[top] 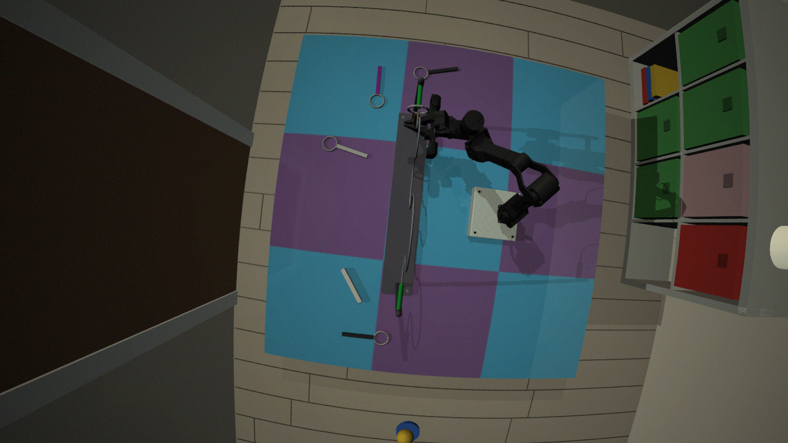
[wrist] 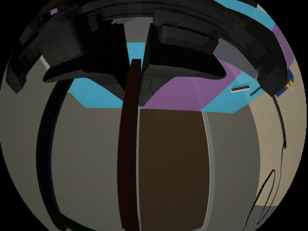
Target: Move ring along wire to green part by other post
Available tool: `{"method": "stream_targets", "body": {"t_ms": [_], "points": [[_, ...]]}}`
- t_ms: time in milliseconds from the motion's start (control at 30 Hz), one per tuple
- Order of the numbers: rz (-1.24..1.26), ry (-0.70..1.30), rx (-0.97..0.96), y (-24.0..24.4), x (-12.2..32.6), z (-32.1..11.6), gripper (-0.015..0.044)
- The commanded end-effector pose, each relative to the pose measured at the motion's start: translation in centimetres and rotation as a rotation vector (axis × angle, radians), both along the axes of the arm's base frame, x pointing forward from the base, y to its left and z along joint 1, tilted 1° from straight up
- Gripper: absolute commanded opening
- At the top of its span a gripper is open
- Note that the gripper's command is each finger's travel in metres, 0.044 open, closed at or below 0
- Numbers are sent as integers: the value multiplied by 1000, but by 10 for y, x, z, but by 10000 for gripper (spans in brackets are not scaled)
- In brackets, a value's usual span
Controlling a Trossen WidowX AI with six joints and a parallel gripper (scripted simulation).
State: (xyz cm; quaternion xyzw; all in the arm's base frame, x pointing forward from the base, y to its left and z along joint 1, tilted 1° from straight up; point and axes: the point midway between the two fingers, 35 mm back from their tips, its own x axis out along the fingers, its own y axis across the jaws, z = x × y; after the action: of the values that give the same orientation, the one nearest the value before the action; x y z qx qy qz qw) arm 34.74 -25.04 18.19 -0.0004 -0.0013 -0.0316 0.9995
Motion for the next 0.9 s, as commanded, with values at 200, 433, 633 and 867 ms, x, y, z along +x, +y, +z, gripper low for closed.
{"method": "stream_targets", "body": {"t_ms": [200, 433, 633, 867], "points": [[-4, -2, 24, 12, 0, 0, -150], [-3, -5, 66, 24, 1, 0, -150], [-3, -9, 129, 38, 2, 1, -150], [-2, -16, 232, 57, 4, 4, -150]]}}
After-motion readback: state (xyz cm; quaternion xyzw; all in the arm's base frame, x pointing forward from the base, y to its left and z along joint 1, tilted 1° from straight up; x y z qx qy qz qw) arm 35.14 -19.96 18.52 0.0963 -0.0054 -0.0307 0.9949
